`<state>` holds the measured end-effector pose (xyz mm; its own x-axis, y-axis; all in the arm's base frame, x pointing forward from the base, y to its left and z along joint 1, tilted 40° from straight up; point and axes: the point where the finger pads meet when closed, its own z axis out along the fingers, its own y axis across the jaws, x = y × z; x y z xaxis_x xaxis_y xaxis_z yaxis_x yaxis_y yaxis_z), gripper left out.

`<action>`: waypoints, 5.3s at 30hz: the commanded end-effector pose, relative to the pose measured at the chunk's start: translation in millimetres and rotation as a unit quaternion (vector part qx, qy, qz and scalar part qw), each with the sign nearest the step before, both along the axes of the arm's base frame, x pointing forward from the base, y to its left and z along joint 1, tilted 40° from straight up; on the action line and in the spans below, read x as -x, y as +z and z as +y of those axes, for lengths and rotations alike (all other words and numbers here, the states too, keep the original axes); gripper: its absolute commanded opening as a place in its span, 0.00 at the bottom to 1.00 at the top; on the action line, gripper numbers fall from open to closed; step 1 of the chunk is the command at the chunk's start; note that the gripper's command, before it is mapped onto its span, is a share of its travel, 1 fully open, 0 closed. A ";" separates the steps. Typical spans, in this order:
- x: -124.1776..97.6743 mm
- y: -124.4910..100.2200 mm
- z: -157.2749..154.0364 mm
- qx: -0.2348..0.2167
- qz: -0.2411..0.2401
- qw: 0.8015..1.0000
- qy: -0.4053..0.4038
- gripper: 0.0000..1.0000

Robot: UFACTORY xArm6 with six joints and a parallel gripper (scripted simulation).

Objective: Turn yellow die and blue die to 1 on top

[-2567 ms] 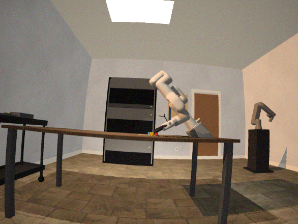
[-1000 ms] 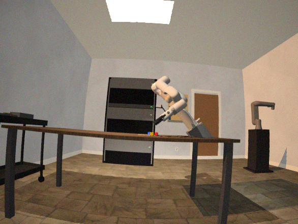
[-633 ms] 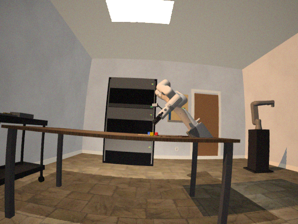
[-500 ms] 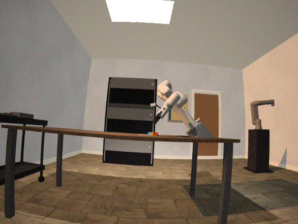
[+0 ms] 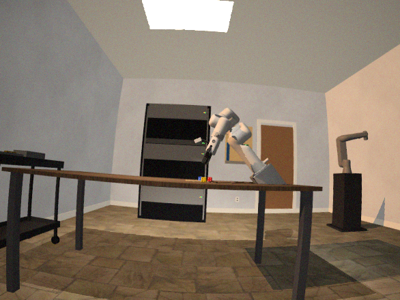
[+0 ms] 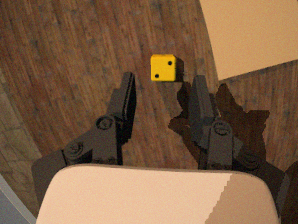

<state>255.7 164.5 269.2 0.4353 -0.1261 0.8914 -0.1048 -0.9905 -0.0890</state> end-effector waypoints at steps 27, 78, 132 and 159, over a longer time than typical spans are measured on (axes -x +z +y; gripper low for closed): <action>-8.3 17.9 -3.1 -0.017 0.205 0.978 0.029 1.00; -18.6 -11.4 -2.9 -0.007 0.205 0.978 0.038 0.47; -51.2 -50.0 -2.2 -0.007 0.205 0.978 0.038 0.47; -52.4 -51.4 -2.1 -0.007 0.205 0.978 0.038 0.47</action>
<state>307.8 161.9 216.6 0.7659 -0.0899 0.6366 -0.0620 -0.9959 -0.0660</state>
